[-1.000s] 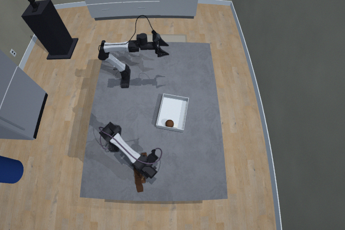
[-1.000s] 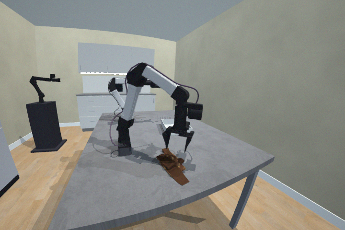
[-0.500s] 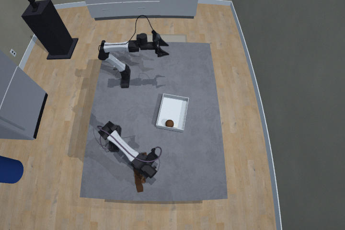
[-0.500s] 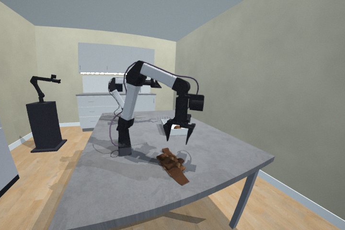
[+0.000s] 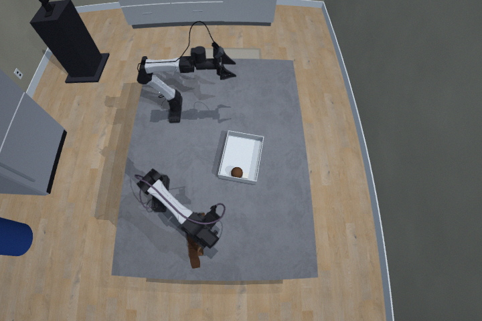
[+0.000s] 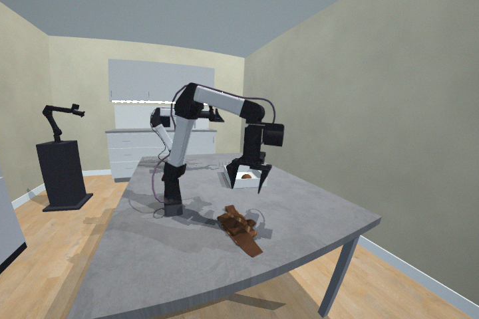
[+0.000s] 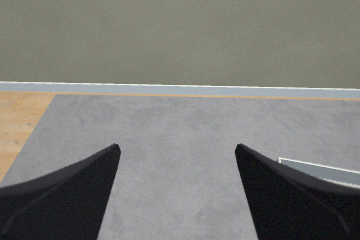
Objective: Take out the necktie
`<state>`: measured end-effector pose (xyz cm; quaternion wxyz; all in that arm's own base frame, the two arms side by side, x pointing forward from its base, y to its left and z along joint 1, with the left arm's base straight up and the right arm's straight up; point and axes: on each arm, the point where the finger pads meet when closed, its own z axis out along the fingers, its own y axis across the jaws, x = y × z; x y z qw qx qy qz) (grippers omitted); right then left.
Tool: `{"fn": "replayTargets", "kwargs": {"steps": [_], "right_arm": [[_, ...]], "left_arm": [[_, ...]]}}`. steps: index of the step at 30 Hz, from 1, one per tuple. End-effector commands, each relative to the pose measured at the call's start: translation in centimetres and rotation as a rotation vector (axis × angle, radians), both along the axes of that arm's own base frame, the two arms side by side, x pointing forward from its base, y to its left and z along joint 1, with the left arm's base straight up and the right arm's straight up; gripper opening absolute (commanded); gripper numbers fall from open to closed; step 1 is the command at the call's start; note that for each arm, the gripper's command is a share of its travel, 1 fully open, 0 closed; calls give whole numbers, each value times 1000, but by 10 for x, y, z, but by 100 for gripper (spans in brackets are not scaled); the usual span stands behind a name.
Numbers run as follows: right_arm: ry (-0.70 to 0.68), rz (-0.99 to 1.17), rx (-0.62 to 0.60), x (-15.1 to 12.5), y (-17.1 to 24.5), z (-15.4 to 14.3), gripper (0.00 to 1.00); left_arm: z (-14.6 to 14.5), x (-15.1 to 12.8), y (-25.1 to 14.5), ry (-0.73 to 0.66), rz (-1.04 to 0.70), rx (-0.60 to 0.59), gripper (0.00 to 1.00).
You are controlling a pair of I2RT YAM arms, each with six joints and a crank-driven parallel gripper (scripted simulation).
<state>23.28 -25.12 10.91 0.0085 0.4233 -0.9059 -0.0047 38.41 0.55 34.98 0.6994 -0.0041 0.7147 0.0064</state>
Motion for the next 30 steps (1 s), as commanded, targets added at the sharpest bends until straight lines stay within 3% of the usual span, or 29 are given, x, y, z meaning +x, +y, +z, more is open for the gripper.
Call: {"fn": "replayTargets", "kwargs": {"steps": [1,15,30], "right_arm": [[-48,2,-31,3,-3,23,100],[-130,-35,7,10,12,36,100],[-383,-149,124,34,56,76,100]], "left_arm": [[0,0,0,0,0,0,100],[0,0,0,0,0,0,100],[0,0,0,0,0,0,100]]}}
